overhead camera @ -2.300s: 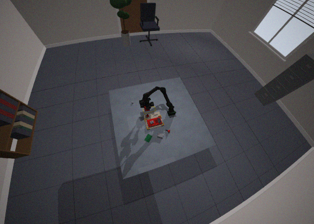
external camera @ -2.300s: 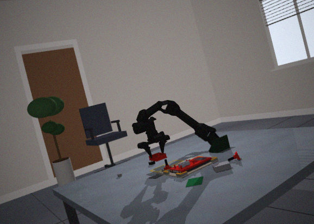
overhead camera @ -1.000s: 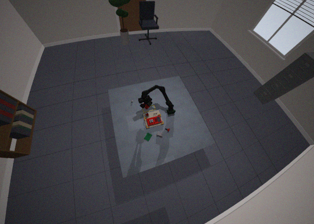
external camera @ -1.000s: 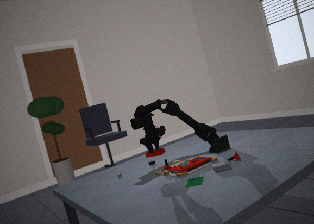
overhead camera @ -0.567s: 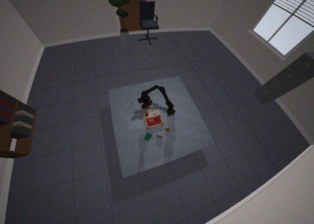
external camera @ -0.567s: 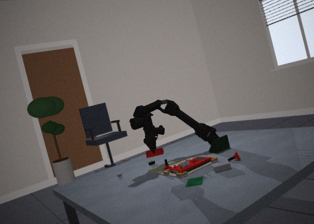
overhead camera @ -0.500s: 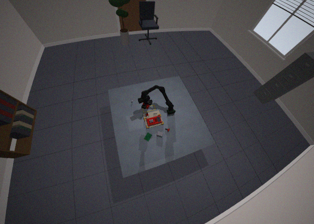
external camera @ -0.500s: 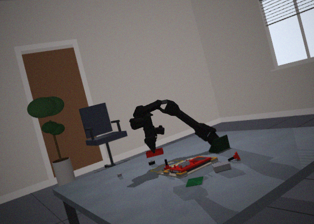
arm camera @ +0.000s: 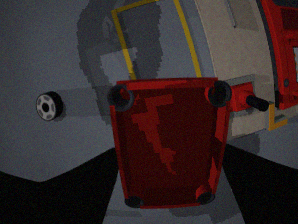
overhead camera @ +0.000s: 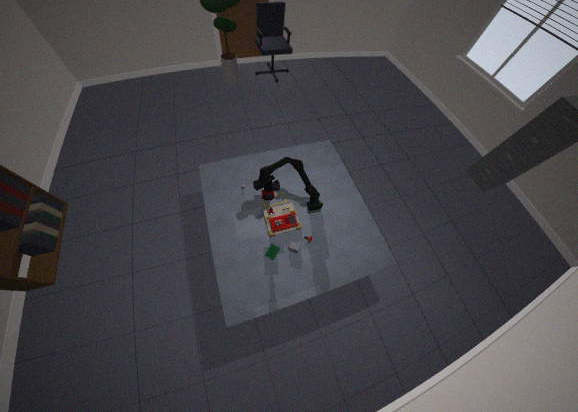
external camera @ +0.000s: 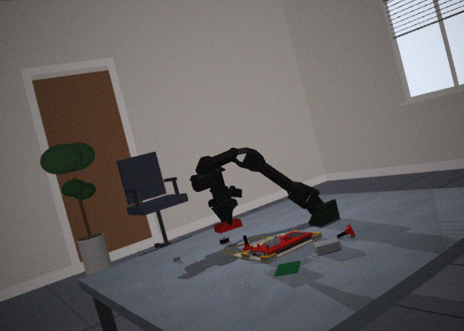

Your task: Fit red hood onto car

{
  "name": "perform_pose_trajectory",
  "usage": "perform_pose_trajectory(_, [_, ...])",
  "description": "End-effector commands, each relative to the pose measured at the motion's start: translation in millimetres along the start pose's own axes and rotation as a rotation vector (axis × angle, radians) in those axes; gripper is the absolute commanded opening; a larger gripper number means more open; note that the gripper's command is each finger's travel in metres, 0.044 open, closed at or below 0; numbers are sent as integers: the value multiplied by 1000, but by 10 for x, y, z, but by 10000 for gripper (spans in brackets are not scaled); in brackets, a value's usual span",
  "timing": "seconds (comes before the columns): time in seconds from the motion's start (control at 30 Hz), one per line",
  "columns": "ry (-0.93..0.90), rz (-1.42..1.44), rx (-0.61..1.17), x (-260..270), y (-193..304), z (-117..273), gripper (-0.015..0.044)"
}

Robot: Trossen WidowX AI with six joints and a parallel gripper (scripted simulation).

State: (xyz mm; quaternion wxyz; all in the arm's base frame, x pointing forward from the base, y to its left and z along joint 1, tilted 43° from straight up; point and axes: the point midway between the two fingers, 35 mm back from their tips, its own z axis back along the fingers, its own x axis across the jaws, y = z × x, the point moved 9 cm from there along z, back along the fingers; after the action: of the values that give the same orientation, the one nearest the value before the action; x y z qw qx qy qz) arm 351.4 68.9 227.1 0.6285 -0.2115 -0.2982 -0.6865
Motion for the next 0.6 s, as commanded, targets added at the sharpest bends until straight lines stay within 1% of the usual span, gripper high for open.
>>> perform_pose_trajectory(0.0, [3,84,-2,1,12,3,0])
perform_pose_trajectory(0.27, [4,123,-2,-1,22,-38,0])
perform_pose_trajectory(0.57, [4,122,-2,-6,44,-401,0])
